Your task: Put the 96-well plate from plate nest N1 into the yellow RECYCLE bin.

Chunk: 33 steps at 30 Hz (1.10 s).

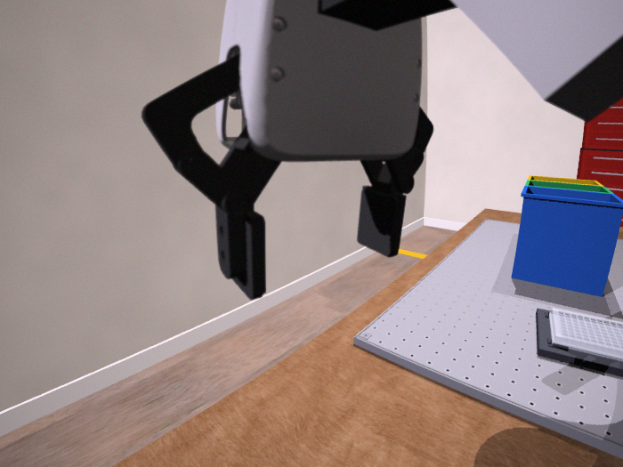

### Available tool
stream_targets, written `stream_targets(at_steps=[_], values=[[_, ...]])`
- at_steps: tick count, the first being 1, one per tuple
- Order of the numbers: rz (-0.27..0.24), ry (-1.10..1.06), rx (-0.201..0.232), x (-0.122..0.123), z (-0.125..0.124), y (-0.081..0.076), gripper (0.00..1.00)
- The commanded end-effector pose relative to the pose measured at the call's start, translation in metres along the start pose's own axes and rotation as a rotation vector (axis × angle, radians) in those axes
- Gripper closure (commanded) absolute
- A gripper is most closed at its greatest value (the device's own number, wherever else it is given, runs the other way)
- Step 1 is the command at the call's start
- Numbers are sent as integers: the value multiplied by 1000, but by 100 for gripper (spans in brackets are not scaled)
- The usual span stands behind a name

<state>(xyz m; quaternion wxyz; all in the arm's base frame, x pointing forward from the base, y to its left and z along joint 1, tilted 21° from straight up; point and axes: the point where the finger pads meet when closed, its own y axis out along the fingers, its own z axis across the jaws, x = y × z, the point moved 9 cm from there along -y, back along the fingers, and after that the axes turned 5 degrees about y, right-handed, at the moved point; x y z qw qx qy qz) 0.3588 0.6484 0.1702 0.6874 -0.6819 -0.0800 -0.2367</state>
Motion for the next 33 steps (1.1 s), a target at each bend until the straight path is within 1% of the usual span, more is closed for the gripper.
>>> stream_targets(at_steps=[1,3,5,13,17,19,21,32,33], values=[[-33,126,23,-2,-14,-3,0],[-37,192,24,-2,-22,-4,0],[-38,222,24,-2,-22,-4,0],[-45,415,28,-3,-43,-7,0],[-46,448,29,-3,-48,-7,0],[-48,514,31,-3,-58,-9,0],[-48,543,32,-3,-58,-9,0],[-50,797,40,-6,-89,-13,0],[-50,797,40,-6,-89,-13,0]])
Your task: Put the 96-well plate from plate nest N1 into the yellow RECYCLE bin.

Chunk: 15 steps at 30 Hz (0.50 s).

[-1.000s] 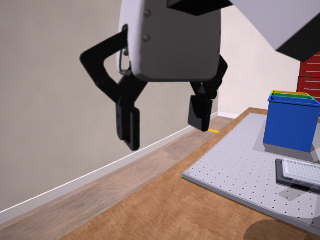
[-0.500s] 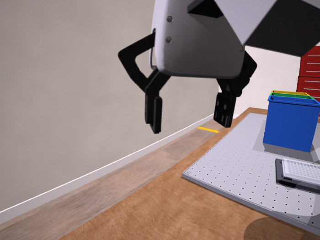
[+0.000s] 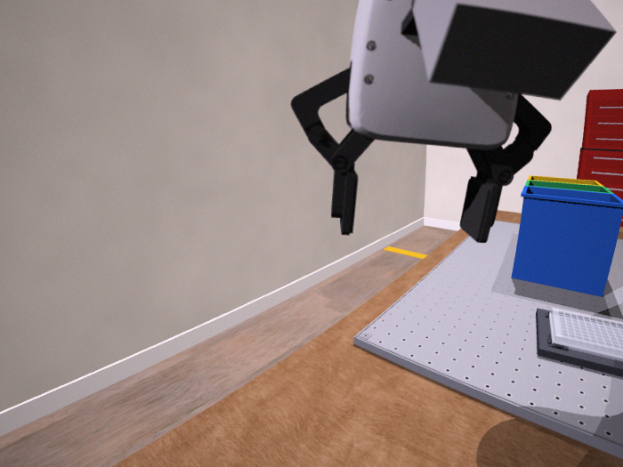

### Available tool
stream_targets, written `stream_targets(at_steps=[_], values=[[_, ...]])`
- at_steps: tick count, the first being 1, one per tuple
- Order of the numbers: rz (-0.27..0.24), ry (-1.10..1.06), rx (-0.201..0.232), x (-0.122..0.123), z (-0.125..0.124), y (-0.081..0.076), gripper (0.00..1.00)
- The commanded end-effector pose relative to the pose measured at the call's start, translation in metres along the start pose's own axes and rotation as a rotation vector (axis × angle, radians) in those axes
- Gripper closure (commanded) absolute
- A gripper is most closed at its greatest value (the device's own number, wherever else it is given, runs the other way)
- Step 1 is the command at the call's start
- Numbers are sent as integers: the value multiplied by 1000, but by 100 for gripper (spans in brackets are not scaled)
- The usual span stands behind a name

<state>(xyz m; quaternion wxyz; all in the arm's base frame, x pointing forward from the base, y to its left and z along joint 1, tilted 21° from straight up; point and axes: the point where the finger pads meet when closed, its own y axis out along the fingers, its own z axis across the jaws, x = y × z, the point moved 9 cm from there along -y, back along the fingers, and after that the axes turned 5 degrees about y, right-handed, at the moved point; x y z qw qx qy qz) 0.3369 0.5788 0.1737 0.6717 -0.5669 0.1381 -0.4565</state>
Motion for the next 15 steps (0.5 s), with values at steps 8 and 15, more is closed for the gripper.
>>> stream_targets(at_steps=[8,15], values=[[-2,295,42,19,-33,-6,0],[1,422,41,27,-48,-8,0]])
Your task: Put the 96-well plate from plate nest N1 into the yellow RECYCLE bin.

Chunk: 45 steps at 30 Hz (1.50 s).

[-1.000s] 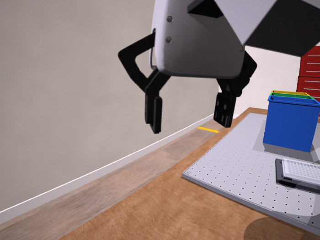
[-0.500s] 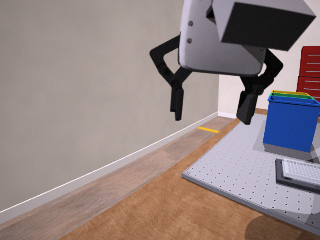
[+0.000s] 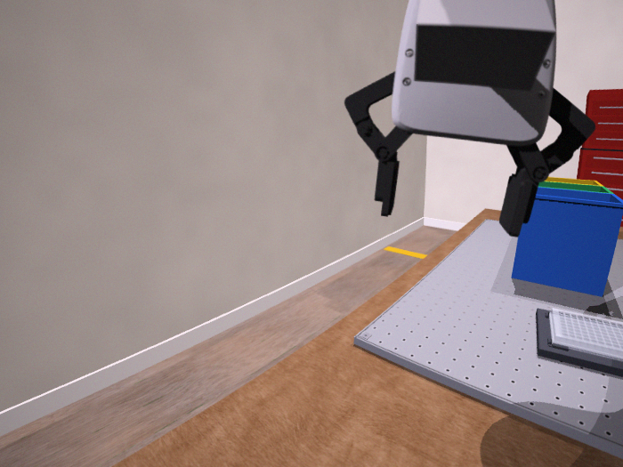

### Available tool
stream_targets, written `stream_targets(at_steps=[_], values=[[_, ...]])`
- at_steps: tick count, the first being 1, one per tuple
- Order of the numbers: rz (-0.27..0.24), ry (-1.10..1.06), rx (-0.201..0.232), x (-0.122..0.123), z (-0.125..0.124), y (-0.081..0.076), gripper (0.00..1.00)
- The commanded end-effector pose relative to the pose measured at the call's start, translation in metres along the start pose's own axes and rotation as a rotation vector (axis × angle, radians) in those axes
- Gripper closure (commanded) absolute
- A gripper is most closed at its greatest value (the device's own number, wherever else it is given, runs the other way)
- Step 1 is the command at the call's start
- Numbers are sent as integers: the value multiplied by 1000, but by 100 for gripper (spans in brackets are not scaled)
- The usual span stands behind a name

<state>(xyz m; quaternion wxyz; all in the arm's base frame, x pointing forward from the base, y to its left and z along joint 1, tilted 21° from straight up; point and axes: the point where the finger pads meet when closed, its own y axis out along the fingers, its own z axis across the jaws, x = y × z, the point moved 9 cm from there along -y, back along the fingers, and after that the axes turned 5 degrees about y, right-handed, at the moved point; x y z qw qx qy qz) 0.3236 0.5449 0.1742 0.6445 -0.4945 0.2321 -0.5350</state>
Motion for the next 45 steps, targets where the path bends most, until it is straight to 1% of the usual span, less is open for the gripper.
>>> stream_targets(at_steps=[1,3,8,14,18,20,23,25,31,33,35,37,39,45], values=[[11,162,37,15,-16,-4,0],[11,162,37,15,-16,-4,0],[14,288,33,28,-28,-6,0],[16,351,31,34,-35,-7,0],[18,448,27,44,-45,-9,0],[18,448,27,44,-45,-9,0],[20,541,22,54,-54,-10,0],[20,541,22,54,-54,-10,0],[22,667,13,67,-68,-12,0],[22,667,13,67,-68,-13,0],[22,730,9,74,-75,-14,0],[22,730,9,74,-75,-14,0],[22,793,3,80,-82,-15,0],[22,856,-2,87,-90,-16,0]])
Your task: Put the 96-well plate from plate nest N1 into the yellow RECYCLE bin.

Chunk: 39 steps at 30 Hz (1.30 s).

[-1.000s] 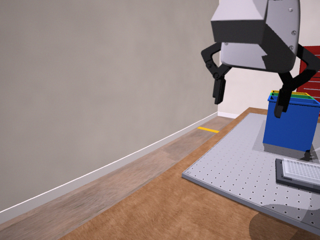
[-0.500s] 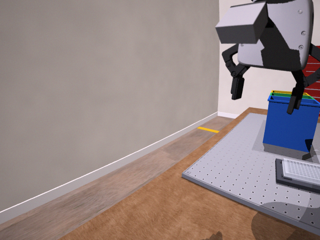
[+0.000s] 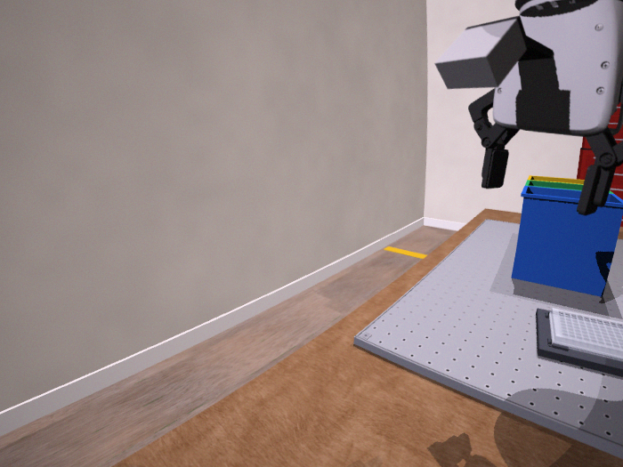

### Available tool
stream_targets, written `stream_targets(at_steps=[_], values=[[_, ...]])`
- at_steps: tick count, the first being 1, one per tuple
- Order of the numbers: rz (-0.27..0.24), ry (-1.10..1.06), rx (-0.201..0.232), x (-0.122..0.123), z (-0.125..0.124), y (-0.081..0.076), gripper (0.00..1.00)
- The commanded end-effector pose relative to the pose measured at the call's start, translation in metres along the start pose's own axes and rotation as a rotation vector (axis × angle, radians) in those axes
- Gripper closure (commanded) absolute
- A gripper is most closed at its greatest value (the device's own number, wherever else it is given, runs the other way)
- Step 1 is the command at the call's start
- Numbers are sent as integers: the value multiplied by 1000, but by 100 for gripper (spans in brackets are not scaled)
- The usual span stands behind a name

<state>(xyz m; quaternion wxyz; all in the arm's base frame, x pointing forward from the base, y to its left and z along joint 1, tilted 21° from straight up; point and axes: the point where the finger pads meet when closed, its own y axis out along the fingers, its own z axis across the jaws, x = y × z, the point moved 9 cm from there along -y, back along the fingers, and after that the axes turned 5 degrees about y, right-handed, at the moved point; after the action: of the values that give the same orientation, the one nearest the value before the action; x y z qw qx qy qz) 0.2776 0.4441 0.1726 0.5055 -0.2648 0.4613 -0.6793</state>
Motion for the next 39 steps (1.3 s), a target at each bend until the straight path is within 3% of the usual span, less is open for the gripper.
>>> stream_targets(at_steps=[1,39], values=[[27,121,5,20,-2,-3,0],[-13,655,-38,111,-9,-13,0]])
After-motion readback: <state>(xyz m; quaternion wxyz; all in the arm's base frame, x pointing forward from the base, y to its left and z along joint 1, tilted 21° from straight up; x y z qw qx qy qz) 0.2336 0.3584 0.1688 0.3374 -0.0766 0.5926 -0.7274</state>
